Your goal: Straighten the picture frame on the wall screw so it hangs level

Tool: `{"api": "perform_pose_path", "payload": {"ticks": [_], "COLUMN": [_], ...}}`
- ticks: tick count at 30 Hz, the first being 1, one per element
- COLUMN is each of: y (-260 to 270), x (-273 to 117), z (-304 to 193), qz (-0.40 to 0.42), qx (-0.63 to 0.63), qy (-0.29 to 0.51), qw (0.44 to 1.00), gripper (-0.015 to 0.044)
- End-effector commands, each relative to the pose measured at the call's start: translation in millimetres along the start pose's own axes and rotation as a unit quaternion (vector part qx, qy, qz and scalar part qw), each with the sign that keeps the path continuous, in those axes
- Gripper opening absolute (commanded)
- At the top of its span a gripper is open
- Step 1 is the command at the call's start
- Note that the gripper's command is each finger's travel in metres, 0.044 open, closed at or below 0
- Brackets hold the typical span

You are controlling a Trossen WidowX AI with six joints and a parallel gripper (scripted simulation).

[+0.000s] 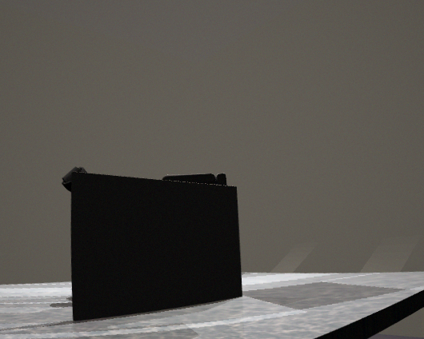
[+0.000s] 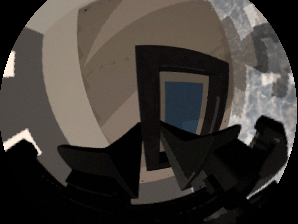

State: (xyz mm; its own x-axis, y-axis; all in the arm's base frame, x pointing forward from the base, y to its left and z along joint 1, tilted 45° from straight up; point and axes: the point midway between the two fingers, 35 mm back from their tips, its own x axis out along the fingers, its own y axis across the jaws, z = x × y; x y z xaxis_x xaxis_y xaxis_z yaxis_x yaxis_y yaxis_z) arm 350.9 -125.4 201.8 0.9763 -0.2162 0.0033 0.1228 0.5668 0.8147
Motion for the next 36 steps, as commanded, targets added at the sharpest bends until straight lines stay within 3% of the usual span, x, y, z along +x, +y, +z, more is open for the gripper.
{"api": "perform_pose_path", "payload": {"ticks": [1,36], "y": [2.5,-4.9], "x": [0.4,0.3], "z": [-1.6,0.6], "qz": [0.005,-0.001], "qx": [0.000,-0.003], "qy": [0.001,-0.002], "qw": [1.000,1.000], "gripper": [0.0000,0.0000]}}
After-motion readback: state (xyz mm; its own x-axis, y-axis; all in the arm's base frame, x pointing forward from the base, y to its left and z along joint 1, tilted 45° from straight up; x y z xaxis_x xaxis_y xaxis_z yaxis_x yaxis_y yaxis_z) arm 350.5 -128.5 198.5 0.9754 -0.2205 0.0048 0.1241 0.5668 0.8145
